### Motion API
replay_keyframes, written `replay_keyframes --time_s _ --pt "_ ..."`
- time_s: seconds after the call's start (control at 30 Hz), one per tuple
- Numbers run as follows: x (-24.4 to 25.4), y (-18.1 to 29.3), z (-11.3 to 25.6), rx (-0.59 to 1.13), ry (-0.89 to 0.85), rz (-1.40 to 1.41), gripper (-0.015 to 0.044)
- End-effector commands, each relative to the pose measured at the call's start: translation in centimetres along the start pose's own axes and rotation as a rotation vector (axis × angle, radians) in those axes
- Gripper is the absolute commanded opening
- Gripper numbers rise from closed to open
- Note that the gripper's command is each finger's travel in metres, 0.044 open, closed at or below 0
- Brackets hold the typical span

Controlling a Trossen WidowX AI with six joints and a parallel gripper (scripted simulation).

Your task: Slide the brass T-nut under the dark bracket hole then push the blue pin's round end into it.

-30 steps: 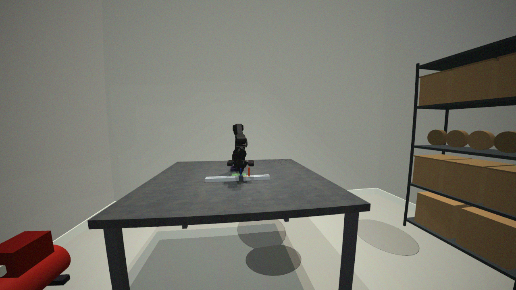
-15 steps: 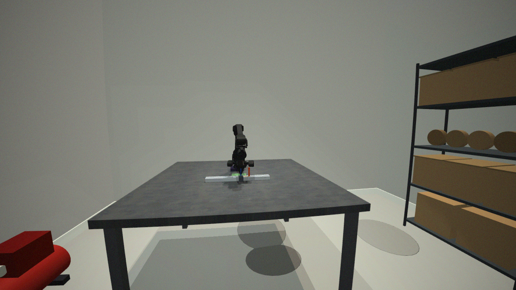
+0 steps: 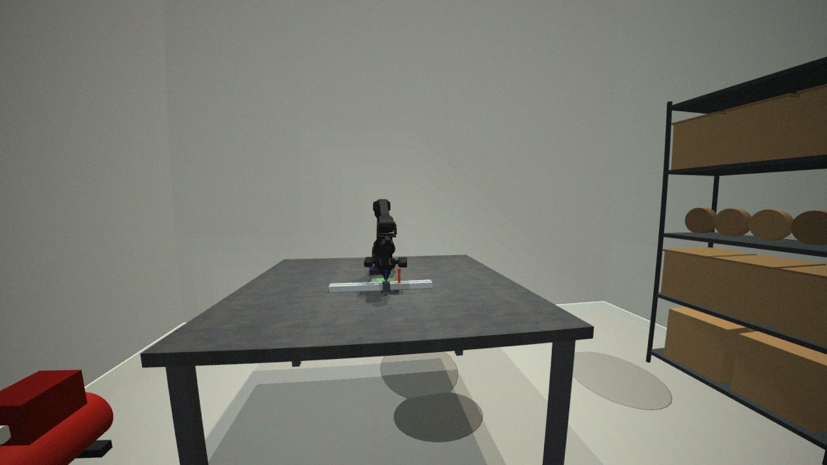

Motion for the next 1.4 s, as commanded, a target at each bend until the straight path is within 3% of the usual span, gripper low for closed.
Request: replay_keyframes --time_s 0.0,0.3,0.53,0.9,1.37 --pt "0.0 0.0 0.0 0.0 0.0 0.0 -0.0071" --pt "0.0 0.0 0.0 0.0 0.0 0.0 0.016" --pt "0.0 0.0 0.3 0.0 0.0 0.0 0.016" --pt "0.0 1.1 5.4 0.0 0.0 0.0 0.016" --pt "0.0 1.1 5.5 0.0 0.0 0.0 0.016"
Point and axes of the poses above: the point midway between the two fingers, 35 mm back from their tips, its own z axis back along the fingers, its own x axis across the jaws, y = z × x, the point moved 5 cm from there along z, back along the fingers, and after that the axes turned 5 degrees about z, right-handed, at the moved point
